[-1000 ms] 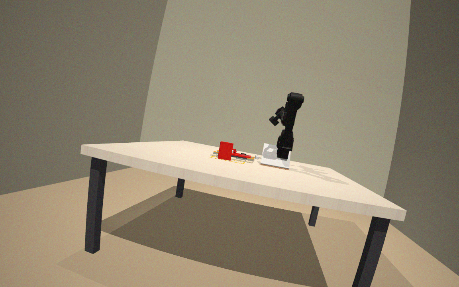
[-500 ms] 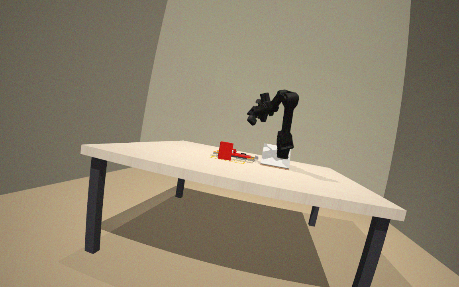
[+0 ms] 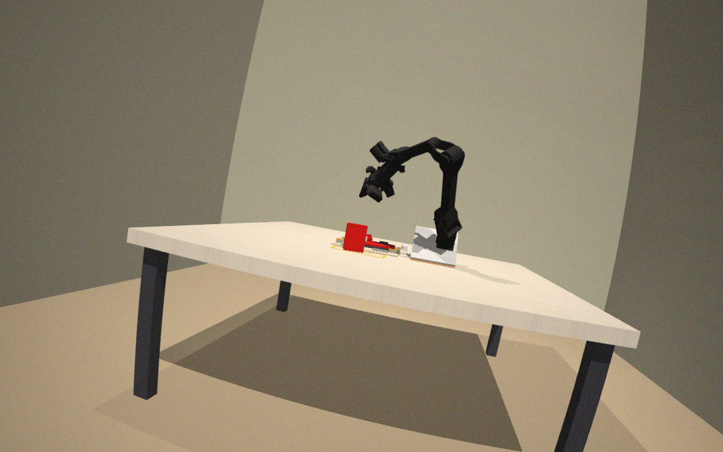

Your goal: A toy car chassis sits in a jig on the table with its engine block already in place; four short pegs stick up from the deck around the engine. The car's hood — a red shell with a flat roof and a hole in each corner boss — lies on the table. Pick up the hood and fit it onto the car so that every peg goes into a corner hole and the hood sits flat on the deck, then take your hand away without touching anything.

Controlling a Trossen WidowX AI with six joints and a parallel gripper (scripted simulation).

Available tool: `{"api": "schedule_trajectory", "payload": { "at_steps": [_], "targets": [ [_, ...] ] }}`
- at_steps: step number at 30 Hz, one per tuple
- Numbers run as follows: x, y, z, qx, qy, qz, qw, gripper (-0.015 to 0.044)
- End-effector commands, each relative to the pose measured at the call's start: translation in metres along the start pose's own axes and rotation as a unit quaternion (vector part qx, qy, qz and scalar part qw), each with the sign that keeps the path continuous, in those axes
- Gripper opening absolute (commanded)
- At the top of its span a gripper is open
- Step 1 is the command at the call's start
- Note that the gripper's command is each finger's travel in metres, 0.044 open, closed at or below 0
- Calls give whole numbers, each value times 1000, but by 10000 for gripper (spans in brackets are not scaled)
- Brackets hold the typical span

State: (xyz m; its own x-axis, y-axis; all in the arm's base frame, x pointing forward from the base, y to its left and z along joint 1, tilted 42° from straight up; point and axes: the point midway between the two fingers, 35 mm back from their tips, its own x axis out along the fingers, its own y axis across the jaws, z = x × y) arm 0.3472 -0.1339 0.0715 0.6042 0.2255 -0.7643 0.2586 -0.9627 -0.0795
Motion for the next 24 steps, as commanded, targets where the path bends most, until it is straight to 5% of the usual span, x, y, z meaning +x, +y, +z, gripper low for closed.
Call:
{"api": "schedule_trajectory", "payload": {
  "at_steps": [1,13,24],
  "targets": [
    [3,-36,-18,7,-27,-62,998,0],
    [-49,-207,-63,66,-212,-293,930,0],
    [-44,-223,-60,69,-224,-301,924,0]
  ]
}}
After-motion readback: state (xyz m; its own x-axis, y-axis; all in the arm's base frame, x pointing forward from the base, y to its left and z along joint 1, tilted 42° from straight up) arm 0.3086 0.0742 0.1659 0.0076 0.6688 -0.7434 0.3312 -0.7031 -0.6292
